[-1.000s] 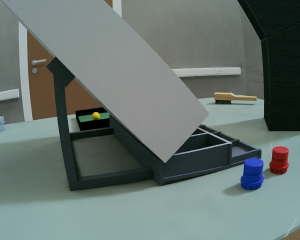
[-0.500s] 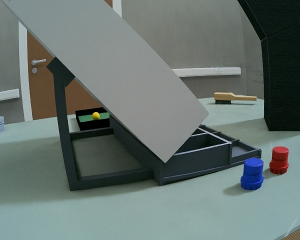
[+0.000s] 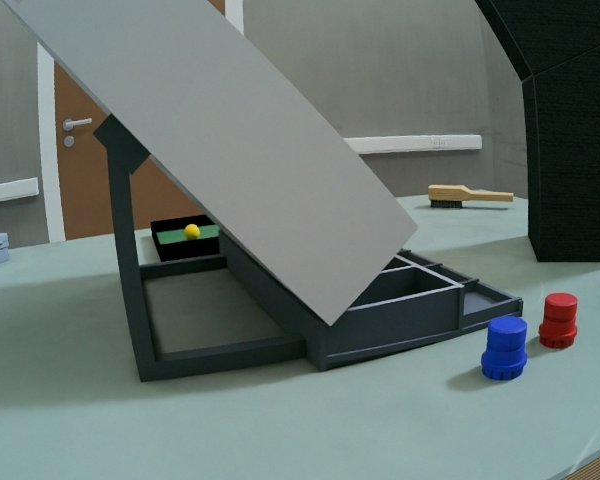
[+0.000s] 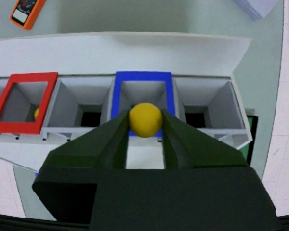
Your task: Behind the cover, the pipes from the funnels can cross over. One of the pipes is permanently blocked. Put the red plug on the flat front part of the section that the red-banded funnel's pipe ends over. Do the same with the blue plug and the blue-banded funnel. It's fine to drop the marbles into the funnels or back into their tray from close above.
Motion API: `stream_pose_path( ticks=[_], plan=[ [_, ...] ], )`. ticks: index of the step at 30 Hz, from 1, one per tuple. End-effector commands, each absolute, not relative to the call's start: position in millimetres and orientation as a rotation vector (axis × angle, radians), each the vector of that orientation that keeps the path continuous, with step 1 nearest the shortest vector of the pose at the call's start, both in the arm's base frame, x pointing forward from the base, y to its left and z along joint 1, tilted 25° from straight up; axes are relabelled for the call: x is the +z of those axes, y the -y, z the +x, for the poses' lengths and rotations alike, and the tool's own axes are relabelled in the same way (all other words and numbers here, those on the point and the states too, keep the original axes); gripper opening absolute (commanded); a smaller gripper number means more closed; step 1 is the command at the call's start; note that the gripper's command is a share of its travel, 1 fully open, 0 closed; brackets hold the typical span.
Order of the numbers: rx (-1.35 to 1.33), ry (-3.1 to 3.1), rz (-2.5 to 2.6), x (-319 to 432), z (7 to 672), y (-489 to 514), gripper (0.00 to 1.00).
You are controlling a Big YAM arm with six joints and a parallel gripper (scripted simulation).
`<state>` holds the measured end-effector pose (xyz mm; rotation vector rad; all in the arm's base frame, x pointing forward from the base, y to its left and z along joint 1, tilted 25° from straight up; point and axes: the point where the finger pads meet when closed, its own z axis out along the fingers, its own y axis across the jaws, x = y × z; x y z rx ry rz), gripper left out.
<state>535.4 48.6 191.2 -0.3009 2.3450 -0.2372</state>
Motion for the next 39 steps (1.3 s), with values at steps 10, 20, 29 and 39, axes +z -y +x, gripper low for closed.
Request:
stream_pose_path(
  ticks=[10,20,29,39],
  plan=[
    [-0.232,-2.327,-0.299,180,552,-49,0.0],
    [-0.23,-2.323,-0.297,171,554,-46,0.0],
    [-0.222,-2.304,-0.291,168,555,-44,0.0],
    [-0.217,-2.3,-0.292,166,555,-43,0.0]
  ],
)
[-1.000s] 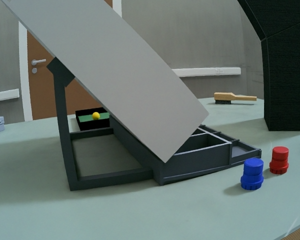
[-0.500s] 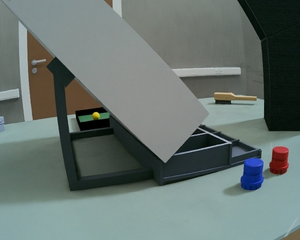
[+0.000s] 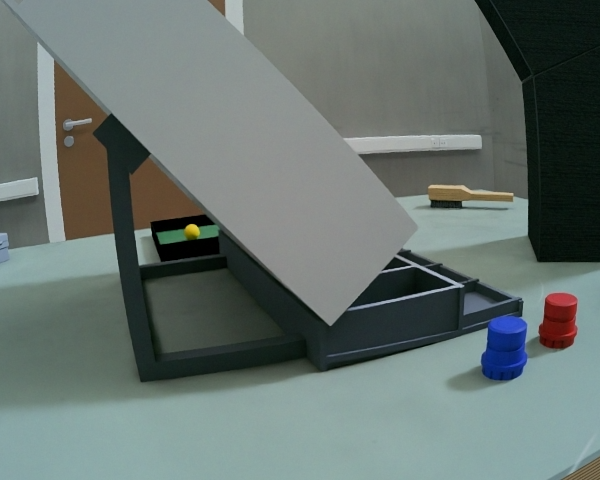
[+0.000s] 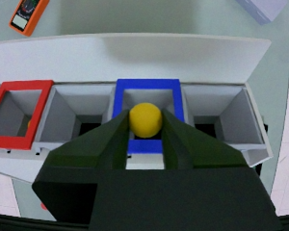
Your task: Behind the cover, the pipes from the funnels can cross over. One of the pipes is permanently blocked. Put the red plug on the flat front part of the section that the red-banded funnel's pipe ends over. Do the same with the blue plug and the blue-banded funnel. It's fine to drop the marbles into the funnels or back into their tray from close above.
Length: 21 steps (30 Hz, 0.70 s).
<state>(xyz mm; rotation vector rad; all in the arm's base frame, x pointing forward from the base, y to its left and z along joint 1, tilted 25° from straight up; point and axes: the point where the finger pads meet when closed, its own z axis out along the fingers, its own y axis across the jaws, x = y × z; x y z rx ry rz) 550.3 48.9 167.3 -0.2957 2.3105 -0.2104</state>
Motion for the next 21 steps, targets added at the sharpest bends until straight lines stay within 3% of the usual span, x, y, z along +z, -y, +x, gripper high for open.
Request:
stream_pose_path(
  ticks=[1,10,11,21],
  plan=[
    [-0.216,-2.299,-0.292,165.6,555.3,-42.6,0.0],
    [-0.213,-2.297,-0.294,164.2,554.9,-41.2,0.0],
    [-0.204,-2.291,-0.296,173.7,552.7,-48.7,0.59],
    [-0.204,-2.291,-0.296,173.7,552.7,-48.7,0.59]
  ],
)
